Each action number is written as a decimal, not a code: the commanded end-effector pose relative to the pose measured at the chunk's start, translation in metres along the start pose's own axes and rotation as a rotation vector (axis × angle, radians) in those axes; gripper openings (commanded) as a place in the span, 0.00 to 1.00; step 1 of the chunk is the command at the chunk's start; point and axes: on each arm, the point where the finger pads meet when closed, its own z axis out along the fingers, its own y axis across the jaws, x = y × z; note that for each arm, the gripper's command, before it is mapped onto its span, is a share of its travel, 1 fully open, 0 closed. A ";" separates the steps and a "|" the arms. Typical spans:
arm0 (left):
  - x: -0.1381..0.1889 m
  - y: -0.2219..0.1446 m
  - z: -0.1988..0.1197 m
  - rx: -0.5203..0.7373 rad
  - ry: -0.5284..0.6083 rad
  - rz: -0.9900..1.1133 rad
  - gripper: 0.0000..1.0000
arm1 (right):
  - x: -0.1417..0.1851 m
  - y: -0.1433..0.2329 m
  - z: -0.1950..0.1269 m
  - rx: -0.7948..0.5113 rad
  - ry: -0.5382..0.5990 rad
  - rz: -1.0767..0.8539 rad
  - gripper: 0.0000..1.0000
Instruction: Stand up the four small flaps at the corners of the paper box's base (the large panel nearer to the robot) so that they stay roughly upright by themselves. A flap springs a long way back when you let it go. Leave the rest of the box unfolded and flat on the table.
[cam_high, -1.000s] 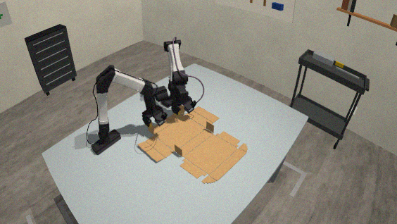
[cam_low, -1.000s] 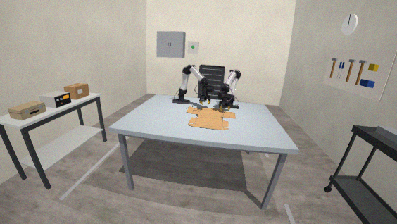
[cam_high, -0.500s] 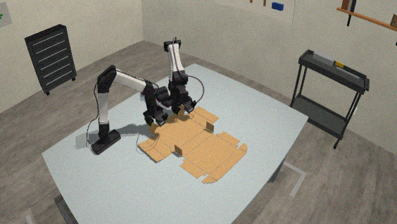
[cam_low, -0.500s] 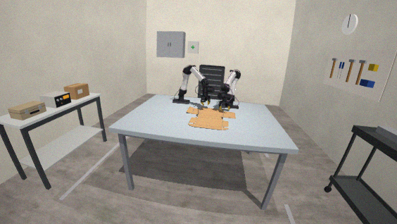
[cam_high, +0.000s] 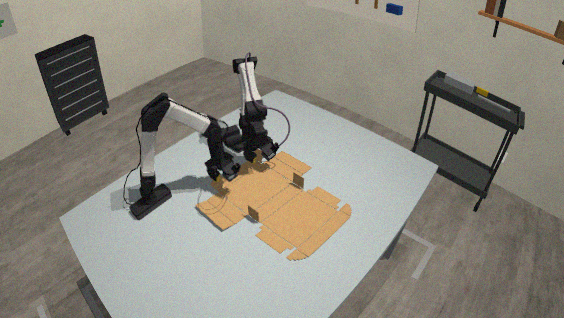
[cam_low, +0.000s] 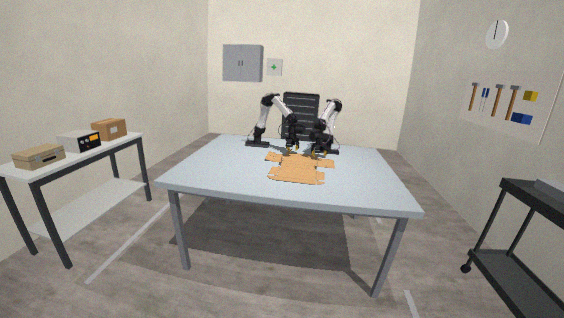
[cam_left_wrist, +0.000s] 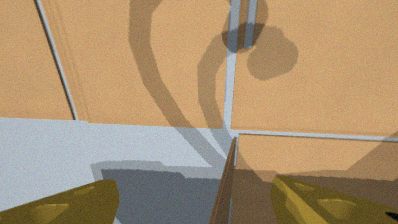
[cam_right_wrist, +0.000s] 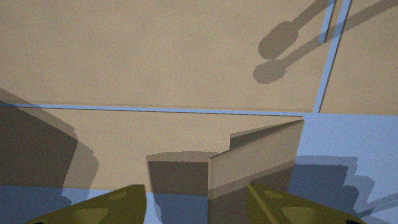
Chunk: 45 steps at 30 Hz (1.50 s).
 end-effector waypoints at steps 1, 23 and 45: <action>0.000 0.001 0.009 -0.023 0.001 0.001 0.77 | 0.000 0.007 0.010 -0.011 -0.014 0.000 0.50; 0.000 0.001 0.009 -0.023 0.001 0.001 0.77 | -0.006 0.014 0.000 -0.053 -0.030 -0.001 0.50; 0.000 0.001 0.009 -0.023 0.001 0.001 0.77 | -0.001 -0.026 -0.035 -0.032 -0.010 -0.001 0.50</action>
